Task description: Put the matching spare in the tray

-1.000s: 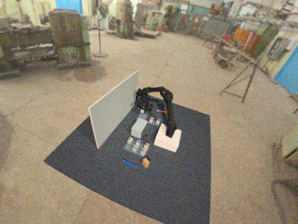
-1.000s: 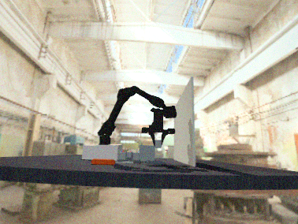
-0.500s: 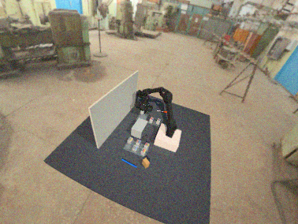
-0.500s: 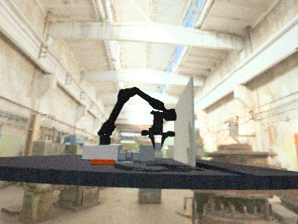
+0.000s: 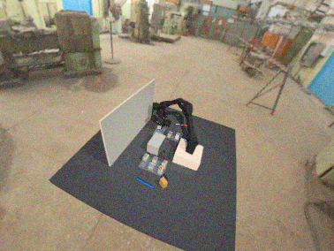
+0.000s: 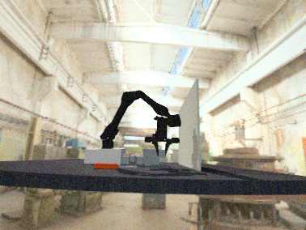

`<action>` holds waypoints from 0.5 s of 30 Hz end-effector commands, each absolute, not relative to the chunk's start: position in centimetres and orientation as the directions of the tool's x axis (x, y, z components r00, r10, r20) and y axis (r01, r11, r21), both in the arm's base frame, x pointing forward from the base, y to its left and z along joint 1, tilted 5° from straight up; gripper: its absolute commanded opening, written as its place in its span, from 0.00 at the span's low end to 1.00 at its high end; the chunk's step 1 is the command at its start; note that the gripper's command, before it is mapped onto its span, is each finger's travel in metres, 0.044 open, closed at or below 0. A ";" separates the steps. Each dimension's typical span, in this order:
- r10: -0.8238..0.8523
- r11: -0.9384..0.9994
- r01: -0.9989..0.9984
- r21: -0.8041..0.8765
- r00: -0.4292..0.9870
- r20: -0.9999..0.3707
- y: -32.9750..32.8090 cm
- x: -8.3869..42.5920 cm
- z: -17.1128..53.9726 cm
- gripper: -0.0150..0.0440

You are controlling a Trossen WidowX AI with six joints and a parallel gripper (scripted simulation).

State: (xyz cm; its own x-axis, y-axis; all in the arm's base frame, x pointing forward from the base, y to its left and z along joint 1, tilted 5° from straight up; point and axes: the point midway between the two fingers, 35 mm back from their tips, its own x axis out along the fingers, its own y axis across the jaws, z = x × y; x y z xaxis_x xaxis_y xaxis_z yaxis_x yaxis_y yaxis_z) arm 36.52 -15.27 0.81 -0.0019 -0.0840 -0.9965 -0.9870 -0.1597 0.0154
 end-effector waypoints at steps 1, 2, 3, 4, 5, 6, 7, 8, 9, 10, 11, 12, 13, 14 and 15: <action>-0.084 -0.164 -0.986 0.022 -0.008 -0.996 -15.3 36.4 0.2 0.25; -0.084 -0.164 -0.986 0.022 -0.008 -0.996 -15.3 36.3 0.1 0.25; -0.084 -0.164 -0.986 0.022 -0.008 -0.996 -15.3 36.3 0.0 0.25; -0.084 -0.164 -0.986 0.022 -0.008 -0.996 -15.3 36.3 -0.1 0.25; -0.084 -0.164 -0.986 0.022 -0.008 -0.996 -15.3 36.3 -0.2 0.25; -0.084 -0.164 -0.986 0.022 -0.008 -0.996 -15.3 36.3 -0.3 0.25; -0.084 -0.164 -0.986 0.022 -0.009 -0.996 -15.3 36.3 -0.4 0.25; -0.084 -0.164 -0.986 0.022 -0.009 -0.996 -15.3 36.2 -0.6 0.25; -0.084 -0.164 -0.986 0.022 -0.009 -0.996 -15.3 36.2 -0.7 0.25; -0.084 -0.164 -0.986 0.022 -0.009 -0.996 -15.3 36.2 -0.8 0.25; -0.084 -0.164 -0.986 0.022 -0.009 -0.996 -15.3 36.2 -0.9 0.25; -0.084 -0.164 -0.986 0.022 -0.009 -0.996 -15.3 36.2 -1.0 0.25; -0.084 -0.164 -0.986 0.022 -0.009 -0.996 -15.3 36.2 -1.1 0.25; -0.084 -0.164 -0.986 0.022 -0.009 -0.996 -15.3 36.1 -1.2 0.25; -0.084 -0.164 -0.986 0.022 -0.009 -0.996 -15.3 36.1 -1.3 0.25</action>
